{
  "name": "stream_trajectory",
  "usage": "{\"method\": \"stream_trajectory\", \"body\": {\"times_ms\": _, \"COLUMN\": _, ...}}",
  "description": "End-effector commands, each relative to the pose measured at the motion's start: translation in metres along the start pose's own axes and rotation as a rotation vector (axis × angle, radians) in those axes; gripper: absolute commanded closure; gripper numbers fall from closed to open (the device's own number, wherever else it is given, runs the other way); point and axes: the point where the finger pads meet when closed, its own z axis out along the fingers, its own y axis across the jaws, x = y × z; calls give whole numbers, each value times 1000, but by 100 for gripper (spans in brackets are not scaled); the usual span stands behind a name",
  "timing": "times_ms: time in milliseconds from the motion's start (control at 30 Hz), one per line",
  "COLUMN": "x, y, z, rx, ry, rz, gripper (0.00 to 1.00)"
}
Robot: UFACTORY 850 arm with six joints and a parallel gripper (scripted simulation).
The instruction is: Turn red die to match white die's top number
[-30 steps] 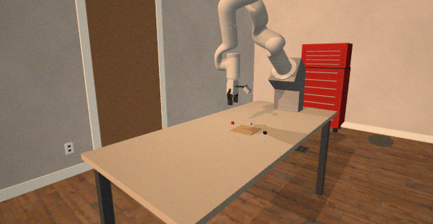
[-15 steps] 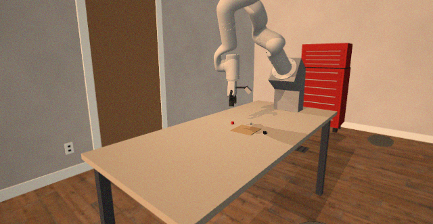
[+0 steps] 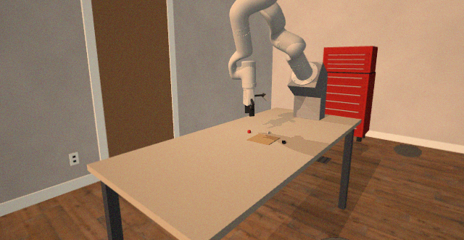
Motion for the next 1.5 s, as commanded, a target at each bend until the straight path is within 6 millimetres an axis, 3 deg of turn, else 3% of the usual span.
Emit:
{"method": "stream_trajectory", "body": {"times_ms": 0, "x": 0, "y": -1, "z": 6, "rx": 7, "ry": -24, "rz": -173, "gripper": 0}}
{"method": "stream_trajectory", "body": {"times_ms": 267, "x": 0, "y": -1, "z": 12, "rx": 9, "ry": -24, "rz": -357, "gripper": 0}}
{"method": "stream_trajectory", "body": {"times_ms": 700, "x": 1, "y": -4, "z": 28, "rx": 18, "ry": -21, "rz": -817, "gripper": 0}}
{"method": "stream_trajectory", "body": {"times_ms": 1000, "x": 2, "y": -5, "z": 30, "rx": 19, "ry": -20, "rz": -886, "gripper": 0}}
{"method": "stream_trajectory", "body": {"times_ms": 1033, "x": 2, "y": -5, "z": 30, "rx": 19, "ry": -20, "rz": -886, "gripper": 69}}
{"method": "stream_trajectory", "body": {"times_ms": 1467, "x": 2, "y": -5, "z": 30, "rx": 19, "ry": -20, "rz": -886, "gripper": 69}}
